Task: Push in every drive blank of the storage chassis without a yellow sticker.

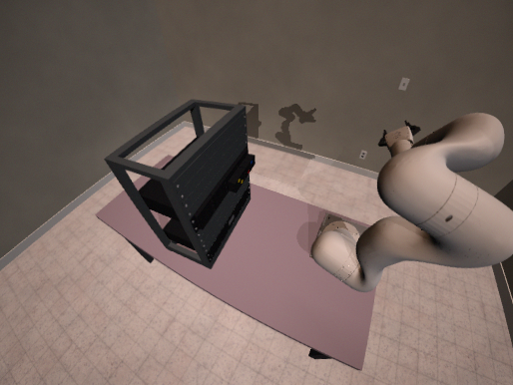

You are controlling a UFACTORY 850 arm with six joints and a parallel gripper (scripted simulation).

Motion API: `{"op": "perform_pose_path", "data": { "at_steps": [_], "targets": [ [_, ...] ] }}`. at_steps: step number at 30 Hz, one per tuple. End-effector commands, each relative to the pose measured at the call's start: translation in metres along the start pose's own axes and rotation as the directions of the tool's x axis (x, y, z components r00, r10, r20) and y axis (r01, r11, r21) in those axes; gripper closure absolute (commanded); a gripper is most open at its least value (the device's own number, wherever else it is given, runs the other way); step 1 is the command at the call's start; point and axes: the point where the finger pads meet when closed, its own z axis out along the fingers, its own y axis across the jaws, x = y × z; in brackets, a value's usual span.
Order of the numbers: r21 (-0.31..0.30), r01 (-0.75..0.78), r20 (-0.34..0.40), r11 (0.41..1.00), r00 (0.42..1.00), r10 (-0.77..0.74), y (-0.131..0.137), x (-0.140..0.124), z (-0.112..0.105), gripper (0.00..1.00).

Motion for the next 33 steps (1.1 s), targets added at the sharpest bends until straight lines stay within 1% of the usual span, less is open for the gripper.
{"op": "perform_pose_path", "data": {
  "at_steps": [1,5,7,12,17,22,24,33],
  "targets": [
    [-0.04,0.09,0.064,0.995,0.994,-0.088,0.027,-0.016,0.003,0.0],
    [-0.085,0.198,0.152,0.976,0.971,-0.184,0.066,-0.034,0.003,0.0],
    [-0.085,0.198,0.152,0.976,0.971,-0.184,0.066,-0.034,0.003,0.0],
    [-0.125,0.32,0.269,0.939,0.922,-0.278,0.113,-0.055,-0.003,0.0],
    [-0.148,0.425,0.387,0.893,0.856,-0.343,0.16,-0.072,-0.014,0.0],
    [-0.156,0.513,0.5,0.844,0.778,-0.38,0.204,-0.087,-0.031,0.0],
    [-0.156,0.513,0.5,0.844,0.778,-0.38,0.204,-0.087,-0.031,0.0],
    [-0.144,0.628,0.676,0.765,0.627,-0.388,0.273,-0.106,-0.069,0.0]
  ]
}}
